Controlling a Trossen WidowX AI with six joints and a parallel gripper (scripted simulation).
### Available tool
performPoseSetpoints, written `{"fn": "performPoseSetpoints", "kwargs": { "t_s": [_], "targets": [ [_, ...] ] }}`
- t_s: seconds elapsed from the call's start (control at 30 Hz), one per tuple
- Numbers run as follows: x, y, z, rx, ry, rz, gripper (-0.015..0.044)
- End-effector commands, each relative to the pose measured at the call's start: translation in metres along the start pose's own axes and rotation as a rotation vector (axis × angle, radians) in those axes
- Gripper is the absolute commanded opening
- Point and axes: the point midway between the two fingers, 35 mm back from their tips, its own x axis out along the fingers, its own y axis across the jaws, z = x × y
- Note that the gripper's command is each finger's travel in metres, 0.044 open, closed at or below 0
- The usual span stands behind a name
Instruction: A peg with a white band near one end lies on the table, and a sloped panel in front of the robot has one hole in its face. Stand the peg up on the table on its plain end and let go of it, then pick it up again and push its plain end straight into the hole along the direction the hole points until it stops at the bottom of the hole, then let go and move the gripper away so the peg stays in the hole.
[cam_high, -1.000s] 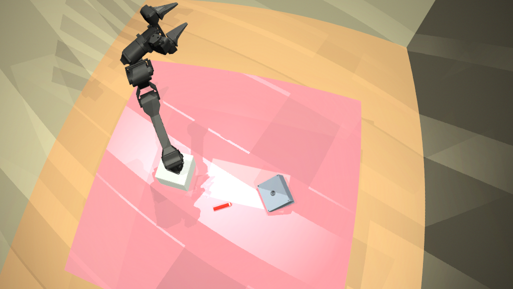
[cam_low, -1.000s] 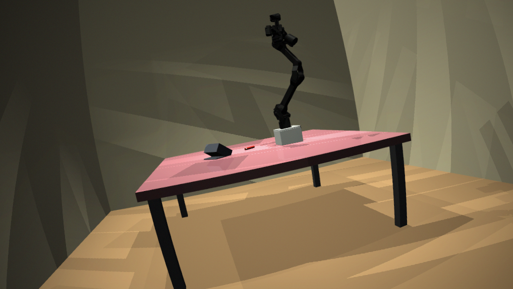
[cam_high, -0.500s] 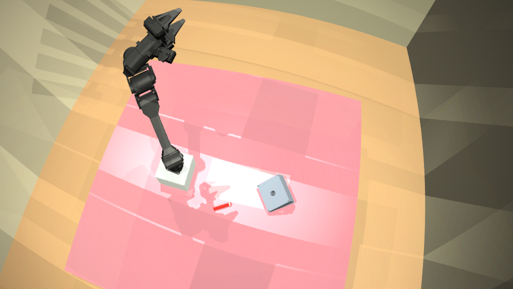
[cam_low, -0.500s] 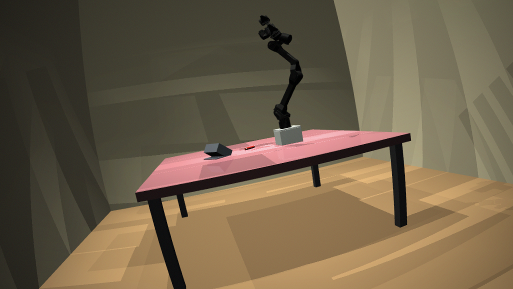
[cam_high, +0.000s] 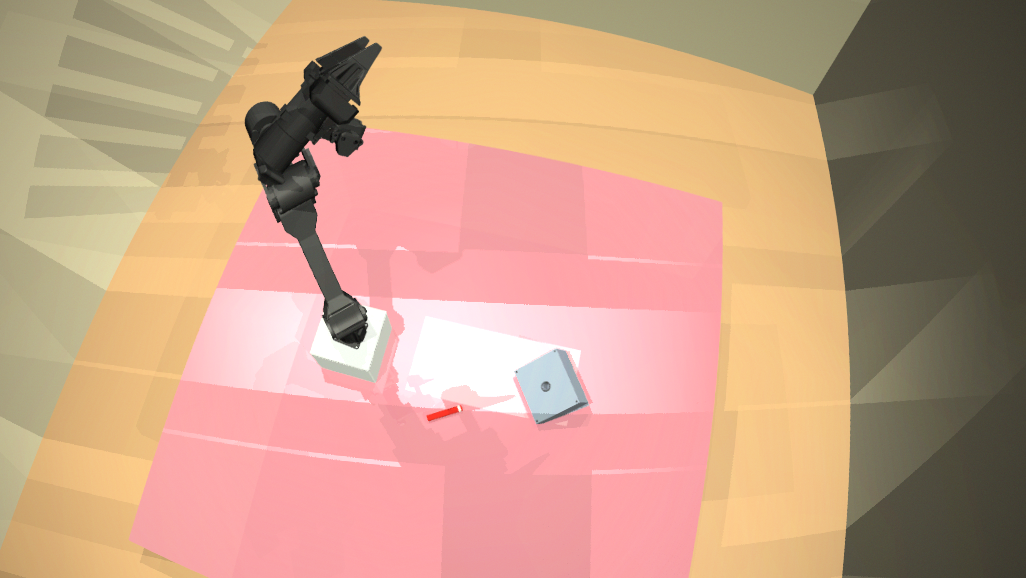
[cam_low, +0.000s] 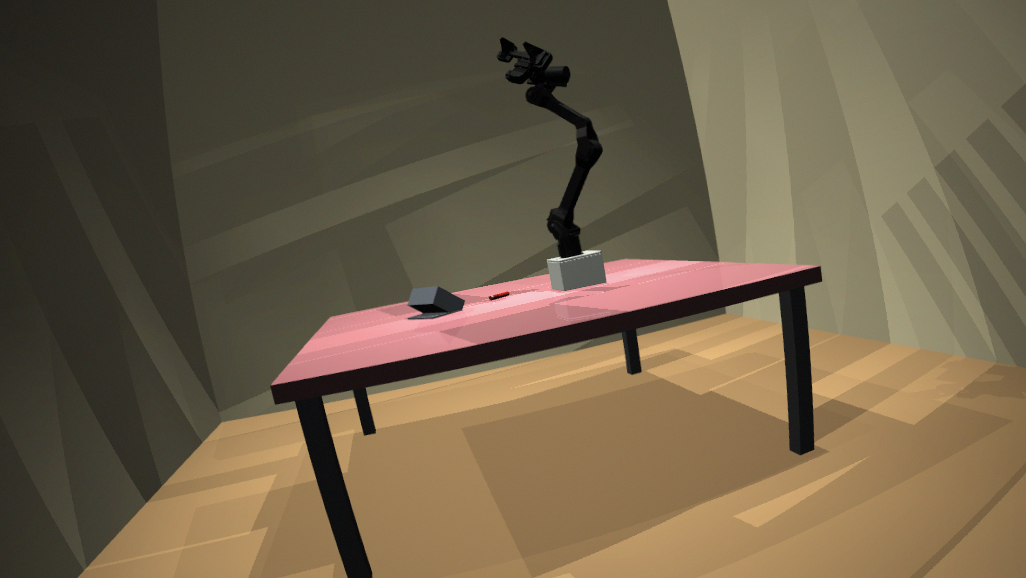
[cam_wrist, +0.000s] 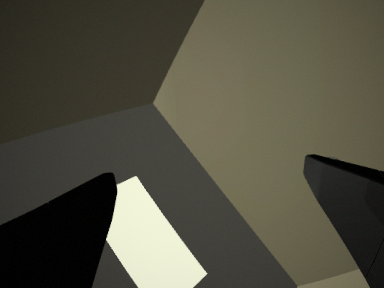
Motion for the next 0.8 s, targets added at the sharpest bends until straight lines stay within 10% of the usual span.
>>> {"fn": "performPoseSetpoints", "kwargs": {
  "t_s": [0.0,0.77],
  "targets": [
    [-0.002,0.014,0.004,0.12,0.017,0.027,0.044],
    [-0.013,0.074,0.034,0.761,0.122,0.104,0.044]
  ]
}}
